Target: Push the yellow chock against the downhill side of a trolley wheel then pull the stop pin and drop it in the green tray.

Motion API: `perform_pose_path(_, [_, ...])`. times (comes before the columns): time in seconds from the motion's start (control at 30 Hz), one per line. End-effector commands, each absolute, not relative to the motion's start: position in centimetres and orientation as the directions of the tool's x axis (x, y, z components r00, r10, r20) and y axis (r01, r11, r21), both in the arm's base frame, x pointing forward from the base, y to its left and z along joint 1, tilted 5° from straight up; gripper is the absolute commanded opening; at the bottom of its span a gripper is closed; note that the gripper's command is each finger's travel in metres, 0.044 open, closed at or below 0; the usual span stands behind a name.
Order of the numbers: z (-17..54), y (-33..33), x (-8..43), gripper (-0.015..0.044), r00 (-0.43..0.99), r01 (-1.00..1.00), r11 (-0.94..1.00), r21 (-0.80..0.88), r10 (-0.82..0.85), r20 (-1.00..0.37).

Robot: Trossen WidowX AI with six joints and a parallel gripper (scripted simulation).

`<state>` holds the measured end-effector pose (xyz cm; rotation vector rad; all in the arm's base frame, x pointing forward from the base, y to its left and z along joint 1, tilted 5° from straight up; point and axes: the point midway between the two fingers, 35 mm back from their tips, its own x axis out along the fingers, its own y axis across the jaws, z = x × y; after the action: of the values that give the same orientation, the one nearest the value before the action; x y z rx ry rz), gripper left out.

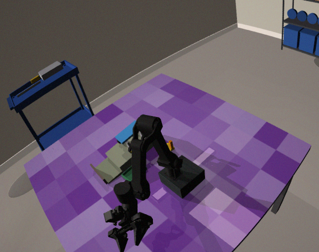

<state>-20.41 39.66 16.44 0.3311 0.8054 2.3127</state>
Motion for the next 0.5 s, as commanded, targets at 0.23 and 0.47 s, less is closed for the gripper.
perform_pose_path(0.23, [16.0, 41.9, -15.8, 0.019, -0.658, -0.633, -0.53, 0.564, 0.753, -0.03])
perform_pose_path(0.47, [15.3, 44.0, -8.8, 0.019, -0.506, -0.786, -0.408, 0.464, 0.856, -0.105])
